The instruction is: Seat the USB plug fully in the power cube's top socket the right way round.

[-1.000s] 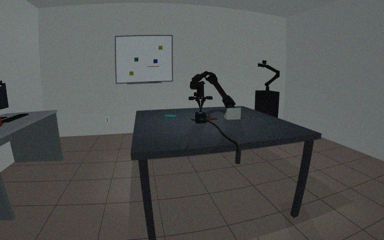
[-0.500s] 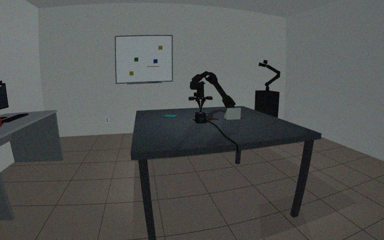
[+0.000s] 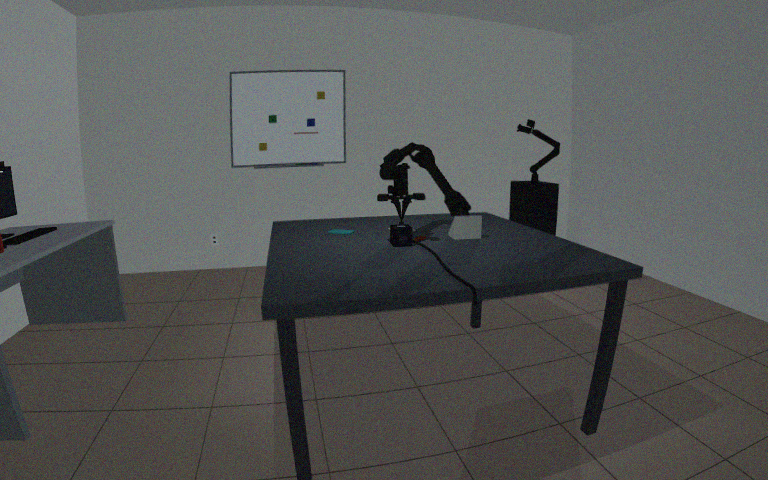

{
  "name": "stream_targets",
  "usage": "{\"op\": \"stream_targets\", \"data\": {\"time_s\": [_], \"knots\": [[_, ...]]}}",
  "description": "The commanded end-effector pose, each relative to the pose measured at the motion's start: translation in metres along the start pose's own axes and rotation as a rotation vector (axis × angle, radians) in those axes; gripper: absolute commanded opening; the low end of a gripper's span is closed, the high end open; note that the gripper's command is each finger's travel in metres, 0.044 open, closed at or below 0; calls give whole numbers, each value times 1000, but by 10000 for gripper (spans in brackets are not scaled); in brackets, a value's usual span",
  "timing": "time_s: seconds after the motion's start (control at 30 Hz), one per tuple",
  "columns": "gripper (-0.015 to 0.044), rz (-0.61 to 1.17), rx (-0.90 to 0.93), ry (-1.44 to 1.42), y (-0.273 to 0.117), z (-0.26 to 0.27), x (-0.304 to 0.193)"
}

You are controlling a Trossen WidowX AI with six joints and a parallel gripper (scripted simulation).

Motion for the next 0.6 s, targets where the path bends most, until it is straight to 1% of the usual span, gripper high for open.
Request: {"op": "stream_targets", "data": {"time_s": [0.0,0.57], "knots": [[0,1,4,-1,0,0,0],[0,0,4,-1,2,0,0]]}}
Point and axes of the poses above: the point midway between the two fingers, 35 mm back from their tips, its own y axis out along the fingers, its own z axis across the jaws, x = y × z, the point moved 10 cm from there along -y, back along the fingers, and after that the axes turned 15 degrees about y, right-handed, at the moved point
